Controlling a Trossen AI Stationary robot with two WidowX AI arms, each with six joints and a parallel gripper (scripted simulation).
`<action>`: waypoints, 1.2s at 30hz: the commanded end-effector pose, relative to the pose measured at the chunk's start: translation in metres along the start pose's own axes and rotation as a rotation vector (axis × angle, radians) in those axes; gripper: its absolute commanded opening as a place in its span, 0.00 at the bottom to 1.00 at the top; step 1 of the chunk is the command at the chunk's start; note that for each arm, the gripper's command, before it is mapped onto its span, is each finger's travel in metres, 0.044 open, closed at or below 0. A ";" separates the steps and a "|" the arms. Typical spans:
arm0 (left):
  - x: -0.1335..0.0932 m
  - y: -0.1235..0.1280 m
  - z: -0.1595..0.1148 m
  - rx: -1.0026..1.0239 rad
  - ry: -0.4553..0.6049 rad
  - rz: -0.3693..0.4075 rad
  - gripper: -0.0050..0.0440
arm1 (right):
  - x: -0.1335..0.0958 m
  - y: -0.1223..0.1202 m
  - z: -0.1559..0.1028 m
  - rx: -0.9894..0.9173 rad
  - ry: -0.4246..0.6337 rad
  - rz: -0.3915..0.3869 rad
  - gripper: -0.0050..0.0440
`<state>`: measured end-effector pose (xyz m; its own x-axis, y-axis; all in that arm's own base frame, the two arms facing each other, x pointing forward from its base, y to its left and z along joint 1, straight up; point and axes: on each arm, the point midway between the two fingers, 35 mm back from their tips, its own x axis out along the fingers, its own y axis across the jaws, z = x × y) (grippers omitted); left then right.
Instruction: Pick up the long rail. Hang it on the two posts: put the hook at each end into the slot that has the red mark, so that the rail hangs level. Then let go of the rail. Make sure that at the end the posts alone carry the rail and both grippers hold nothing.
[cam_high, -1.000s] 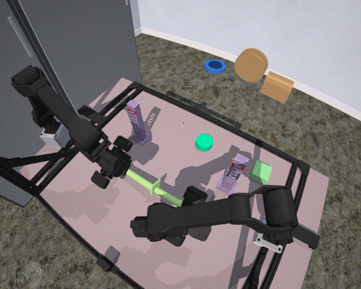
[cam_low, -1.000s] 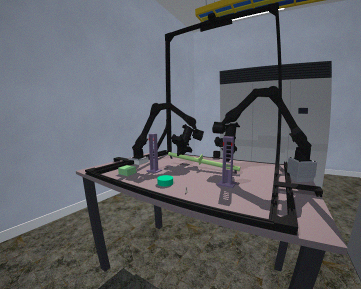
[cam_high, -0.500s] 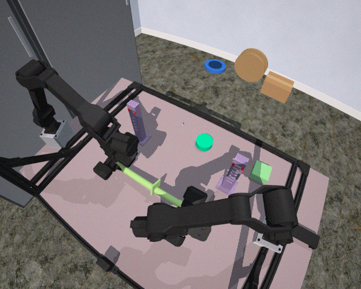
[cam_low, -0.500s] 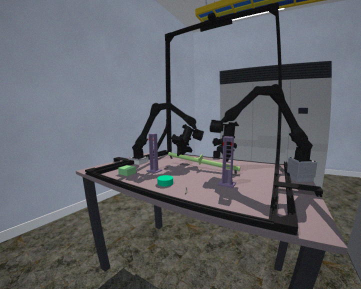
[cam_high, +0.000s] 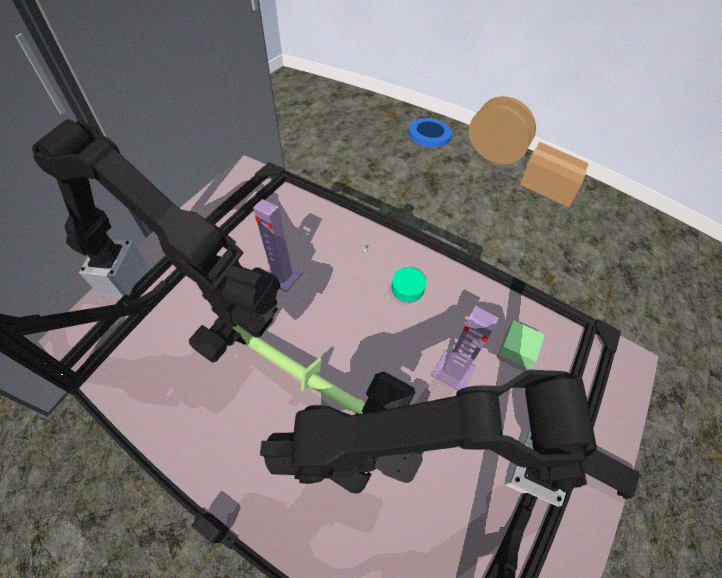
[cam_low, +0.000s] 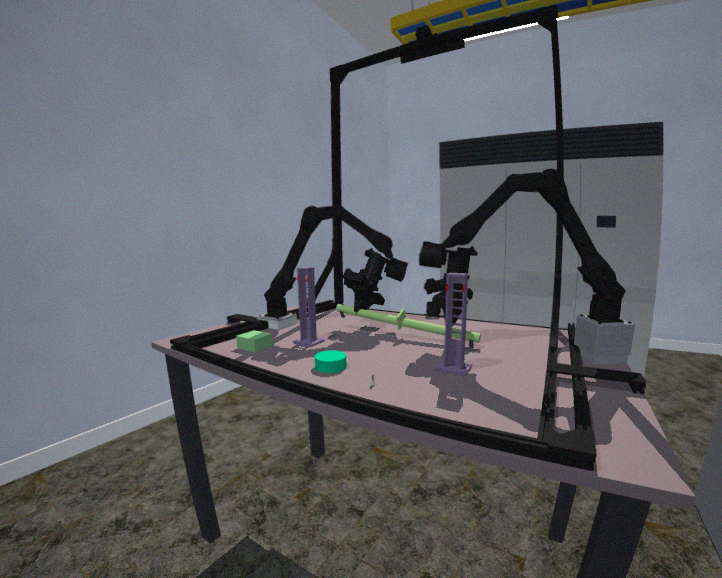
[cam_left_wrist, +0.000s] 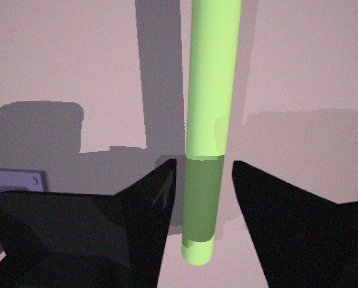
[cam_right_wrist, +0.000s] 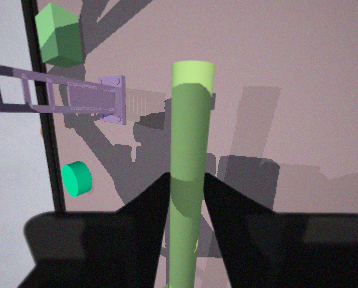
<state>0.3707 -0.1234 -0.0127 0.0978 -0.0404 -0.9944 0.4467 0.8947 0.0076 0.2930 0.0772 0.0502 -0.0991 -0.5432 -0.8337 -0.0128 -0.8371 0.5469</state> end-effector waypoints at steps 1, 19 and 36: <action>0.012 -0.001 -0.005 0.006 0.018 -0.008 0.43 | 0.000 0.001 0.000 -0.007 -0.002 0.007 0.10; 0.022 -0.001 -0.005 0.006 0.018 -0.008 0.18 | 0.000 0.001 0.000 -0.007 -0.002 0.007 0.10; 0.022 -0.001 -0.005 0.006 0.018 -0.008 0.10 | 0.000 0.001 0.000 -0.007 -0.002 0.007 0.10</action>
<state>0.3691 -0.1240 -0.0299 0.0869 -0.0432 -0.9953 0.4483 0.8939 0.0003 0.2930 0.0771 0.0501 -0.0996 -0.5434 -0.8336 -0.0127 -0.8369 0.5471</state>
